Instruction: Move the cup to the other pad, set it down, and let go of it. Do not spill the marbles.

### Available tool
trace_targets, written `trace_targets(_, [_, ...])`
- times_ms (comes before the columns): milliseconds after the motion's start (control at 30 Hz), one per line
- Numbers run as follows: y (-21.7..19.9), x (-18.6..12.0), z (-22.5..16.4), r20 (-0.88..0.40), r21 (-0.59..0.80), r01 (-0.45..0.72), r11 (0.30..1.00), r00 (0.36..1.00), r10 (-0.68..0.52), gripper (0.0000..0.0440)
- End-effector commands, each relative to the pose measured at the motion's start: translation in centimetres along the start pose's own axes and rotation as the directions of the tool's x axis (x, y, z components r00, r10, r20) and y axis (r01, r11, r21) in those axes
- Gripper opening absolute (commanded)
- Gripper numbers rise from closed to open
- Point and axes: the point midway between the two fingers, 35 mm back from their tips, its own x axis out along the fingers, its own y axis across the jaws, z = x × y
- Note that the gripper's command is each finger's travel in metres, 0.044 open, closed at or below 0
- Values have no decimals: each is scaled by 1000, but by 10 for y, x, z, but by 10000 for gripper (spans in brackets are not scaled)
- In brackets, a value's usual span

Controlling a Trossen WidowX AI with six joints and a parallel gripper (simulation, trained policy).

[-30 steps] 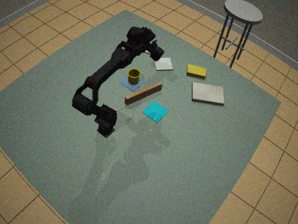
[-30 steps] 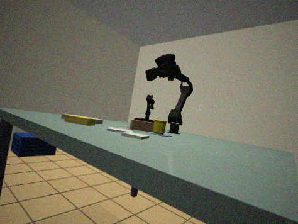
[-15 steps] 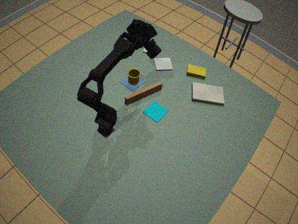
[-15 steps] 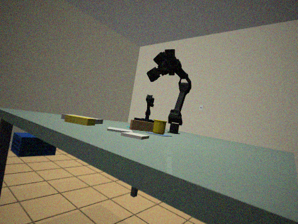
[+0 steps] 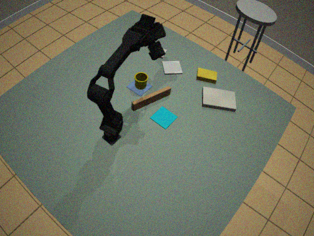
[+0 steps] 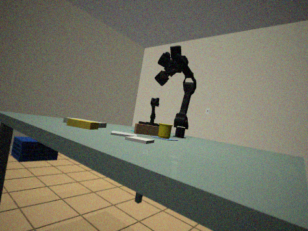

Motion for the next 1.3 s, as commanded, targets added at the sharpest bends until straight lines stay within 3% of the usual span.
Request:
trace_targets(0, [4, 3, -4, -46, 55, 20, 998, 999, -18, 169])
trace_targets(667, [4, 19, -31, -266, 258, 242, 935, 949, -172, 159])
trace_targets(900, [-5, 27, -43, -337, 278, 344, 897, 910, -244, 146])
trace_targets(1267, [-27, 39, -66, -439, 252, 505, 825, 820, -368, 160])
